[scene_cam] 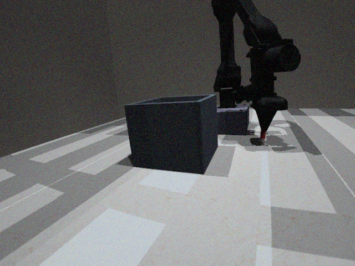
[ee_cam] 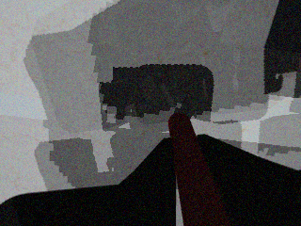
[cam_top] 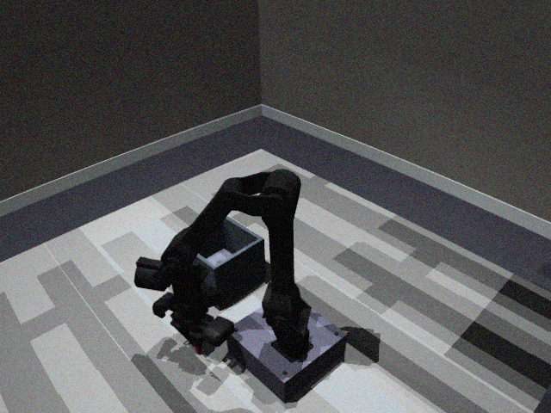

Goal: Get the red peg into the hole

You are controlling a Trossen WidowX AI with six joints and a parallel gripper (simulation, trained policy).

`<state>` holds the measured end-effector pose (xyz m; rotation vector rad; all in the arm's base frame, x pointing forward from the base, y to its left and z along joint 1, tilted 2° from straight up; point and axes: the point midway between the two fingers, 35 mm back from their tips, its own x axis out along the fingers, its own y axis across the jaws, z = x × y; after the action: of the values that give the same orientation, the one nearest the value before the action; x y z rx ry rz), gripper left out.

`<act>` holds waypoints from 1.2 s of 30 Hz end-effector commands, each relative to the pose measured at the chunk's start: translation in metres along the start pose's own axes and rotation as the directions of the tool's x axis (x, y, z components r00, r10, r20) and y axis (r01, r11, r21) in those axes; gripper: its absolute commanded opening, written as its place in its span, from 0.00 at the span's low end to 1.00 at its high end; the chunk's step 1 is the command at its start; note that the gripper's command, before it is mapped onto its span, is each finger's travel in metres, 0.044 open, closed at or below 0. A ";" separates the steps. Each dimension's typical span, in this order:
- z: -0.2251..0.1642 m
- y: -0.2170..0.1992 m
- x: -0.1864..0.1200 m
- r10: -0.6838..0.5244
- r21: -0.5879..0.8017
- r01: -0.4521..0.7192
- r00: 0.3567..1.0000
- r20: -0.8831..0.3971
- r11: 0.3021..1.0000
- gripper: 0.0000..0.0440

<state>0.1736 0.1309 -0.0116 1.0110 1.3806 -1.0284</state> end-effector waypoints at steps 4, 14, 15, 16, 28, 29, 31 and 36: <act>-0.005 0.012 -0.019 0.060 0.019 -0.060 0.998 -0.036 0.998 0.00; -0.009 0.033 -0.055 0.165 0.025 -0.163 0.983 -0.077 0.986 0.00; -0.009 0.035 -0.059 0.176 0.023 -0.175 0.981 -0.080 0.984 0.00; -0.009 0.037 -0.063 0.187 0.022 -0.186 0.979 -0.082 0.982 0.00; 0.008 0.060 -0.120 0.309 -0.011 -0.310 0.949 -0.063 0.951 0.00; 0.011 0.061 -0.124 0.315 -0.014 -0.317 0.947 -0.058 0.948 0.00; 0.017 0.063 -0.133 0.328 -0.018 -0.329 0.943 -0.048 0.944 0.00; 0.034 0.068 -0.152 0.349 -0.022 -0.349 0.937 -0.014 0.937 0.00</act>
<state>0.2503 0.1206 0.1249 1.1990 1.1897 -0.7460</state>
